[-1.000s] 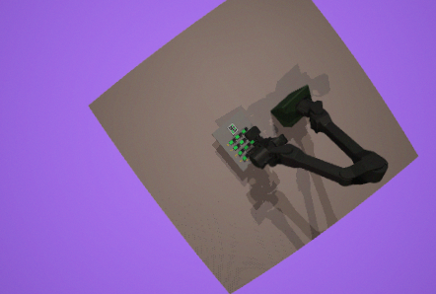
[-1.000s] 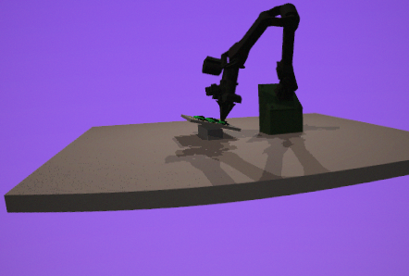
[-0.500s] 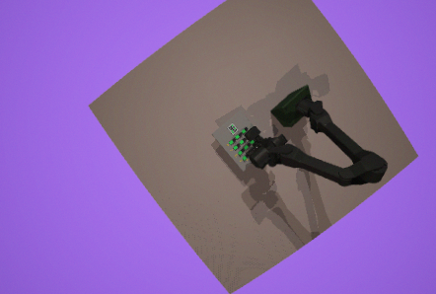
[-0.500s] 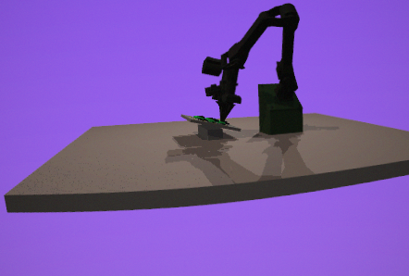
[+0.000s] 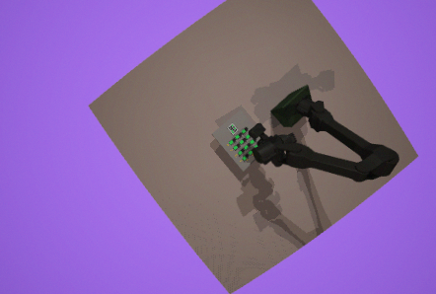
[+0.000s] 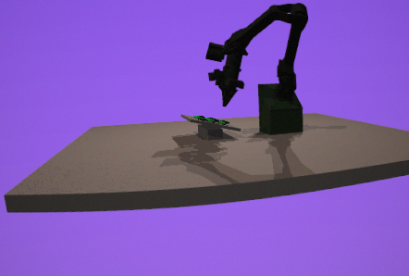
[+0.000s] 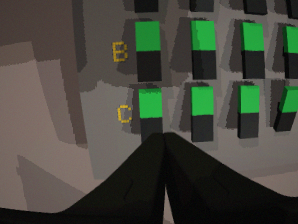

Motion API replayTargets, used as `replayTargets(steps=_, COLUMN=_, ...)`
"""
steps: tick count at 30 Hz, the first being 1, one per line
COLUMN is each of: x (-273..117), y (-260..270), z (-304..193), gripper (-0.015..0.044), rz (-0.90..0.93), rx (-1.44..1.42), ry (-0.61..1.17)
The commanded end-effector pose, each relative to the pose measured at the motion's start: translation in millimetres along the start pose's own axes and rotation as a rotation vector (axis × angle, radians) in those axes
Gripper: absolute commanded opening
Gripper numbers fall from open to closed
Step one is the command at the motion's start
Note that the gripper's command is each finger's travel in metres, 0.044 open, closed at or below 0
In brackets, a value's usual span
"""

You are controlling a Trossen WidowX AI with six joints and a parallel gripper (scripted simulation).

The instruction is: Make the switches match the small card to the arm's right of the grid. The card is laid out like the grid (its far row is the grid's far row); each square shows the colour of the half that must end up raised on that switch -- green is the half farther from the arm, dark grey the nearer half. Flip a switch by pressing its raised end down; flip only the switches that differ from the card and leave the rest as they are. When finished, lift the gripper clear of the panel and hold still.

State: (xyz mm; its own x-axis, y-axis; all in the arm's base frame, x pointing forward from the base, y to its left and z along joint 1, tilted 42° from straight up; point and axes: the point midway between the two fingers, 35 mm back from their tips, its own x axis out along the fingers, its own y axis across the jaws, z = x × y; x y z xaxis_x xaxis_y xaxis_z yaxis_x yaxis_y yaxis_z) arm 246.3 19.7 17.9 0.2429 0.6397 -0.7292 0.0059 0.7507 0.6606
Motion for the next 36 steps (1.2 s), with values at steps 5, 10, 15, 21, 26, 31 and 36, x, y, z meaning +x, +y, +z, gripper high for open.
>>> replayTargets(steps=5, x=-9.4, y=-22.9, z=-15.9, gripper=0.0000, rz=0.004, rx=-0.008, ry=0.003)
replayTargets(steps=10, x=-7.3, y=-29.8, z=-20.4, gripper=0.0000, rz=0.005, rx=-0.008, ry=0.001)
replayTargets(steps=15, x=25.9, y=-28.9, z=-21.6, gripper=0.0000, rz=0.007, rx=-0.008, ry=-0.024)
replayTargets(steps=21, x=32.6, y=-28.7, z=-21.7, gripper=0.0000, rz=0.008, rx=-0.008, ry=-0.024)
replayTargets(steps=26, x=37.2, y=-28.5, z=-21.8, gripper=0.0000, rz=0.008, rx=-0.008, ry=-0.024)
replayTargets(steps=31, x=43.5, y=-28.5, z=-21.7, gripper=0.0000, rz=0.008, rx=-0.008, ry=-0.024)
replayTargets(steps=36, x=49.8, y=-28.4, z=-21.8, gripper=0.0000, rz=0.008, rx=-0.007, ry=-0.024)
